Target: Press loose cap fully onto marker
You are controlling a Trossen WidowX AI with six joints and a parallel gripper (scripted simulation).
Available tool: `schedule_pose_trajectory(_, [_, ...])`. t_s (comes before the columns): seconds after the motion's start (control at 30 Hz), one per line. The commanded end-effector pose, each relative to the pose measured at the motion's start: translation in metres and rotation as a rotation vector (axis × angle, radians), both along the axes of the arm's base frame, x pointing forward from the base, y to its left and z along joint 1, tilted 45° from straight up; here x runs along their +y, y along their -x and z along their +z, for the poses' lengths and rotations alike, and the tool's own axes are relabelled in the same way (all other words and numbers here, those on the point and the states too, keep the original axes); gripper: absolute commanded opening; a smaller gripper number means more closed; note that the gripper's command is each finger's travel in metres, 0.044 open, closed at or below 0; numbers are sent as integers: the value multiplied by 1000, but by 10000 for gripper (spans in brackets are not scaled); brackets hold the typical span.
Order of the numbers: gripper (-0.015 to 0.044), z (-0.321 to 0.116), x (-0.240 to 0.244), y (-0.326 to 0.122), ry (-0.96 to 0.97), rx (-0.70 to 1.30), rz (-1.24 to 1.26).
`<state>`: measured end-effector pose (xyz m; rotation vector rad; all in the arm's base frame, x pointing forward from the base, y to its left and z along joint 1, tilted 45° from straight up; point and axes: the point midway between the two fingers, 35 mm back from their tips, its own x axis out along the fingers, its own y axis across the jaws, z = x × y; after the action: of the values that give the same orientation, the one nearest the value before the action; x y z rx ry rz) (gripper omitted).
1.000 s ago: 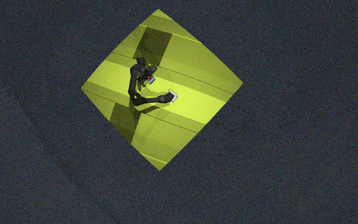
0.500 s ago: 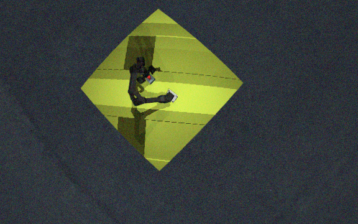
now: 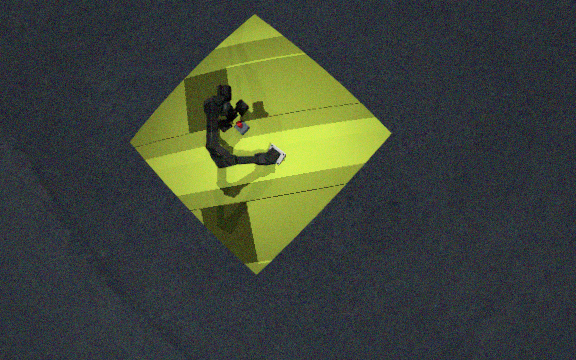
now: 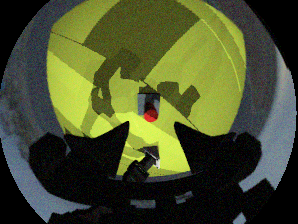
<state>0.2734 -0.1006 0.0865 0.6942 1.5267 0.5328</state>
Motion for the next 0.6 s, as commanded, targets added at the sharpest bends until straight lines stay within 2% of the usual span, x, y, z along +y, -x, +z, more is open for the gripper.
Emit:
schedule_pose_trajectory(0.0, [256, -3, 2, 3, 2, -14, 13])
schedule_pose_trajectory(0.33, [0, -3, 2, 3, 2, -14, 13])
schedule_pose_trajectory(0.57, [0, -3, 2, 3, 2, -14, 13])
